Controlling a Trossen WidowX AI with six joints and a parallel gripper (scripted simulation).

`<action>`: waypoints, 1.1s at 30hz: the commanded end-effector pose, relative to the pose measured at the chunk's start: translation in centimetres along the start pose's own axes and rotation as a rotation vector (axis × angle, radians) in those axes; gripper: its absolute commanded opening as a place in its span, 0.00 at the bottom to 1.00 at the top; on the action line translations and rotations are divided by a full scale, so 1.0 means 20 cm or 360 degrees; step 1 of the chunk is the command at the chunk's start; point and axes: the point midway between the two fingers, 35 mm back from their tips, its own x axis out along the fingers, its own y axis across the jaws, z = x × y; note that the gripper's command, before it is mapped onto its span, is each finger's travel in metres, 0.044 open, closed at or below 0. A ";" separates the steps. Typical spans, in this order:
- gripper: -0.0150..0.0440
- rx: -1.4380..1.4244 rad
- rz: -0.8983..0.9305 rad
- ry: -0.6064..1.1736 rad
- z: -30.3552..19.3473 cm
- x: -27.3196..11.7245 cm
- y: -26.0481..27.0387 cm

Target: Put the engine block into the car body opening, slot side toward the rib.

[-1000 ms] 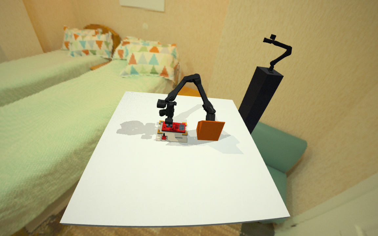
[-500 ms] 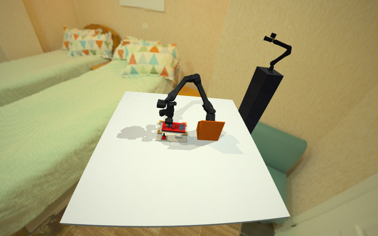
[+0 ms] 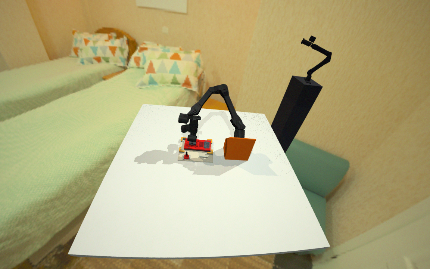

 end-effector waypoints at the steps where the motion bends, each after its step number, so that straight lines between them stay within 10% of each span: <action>1: 0.52 0.0006 -0.0005 -0.0001 0.00 0.00 0.00; 33: 0.52 -0.0004 -0.0006 -0.0001 0.00 0.00 0.00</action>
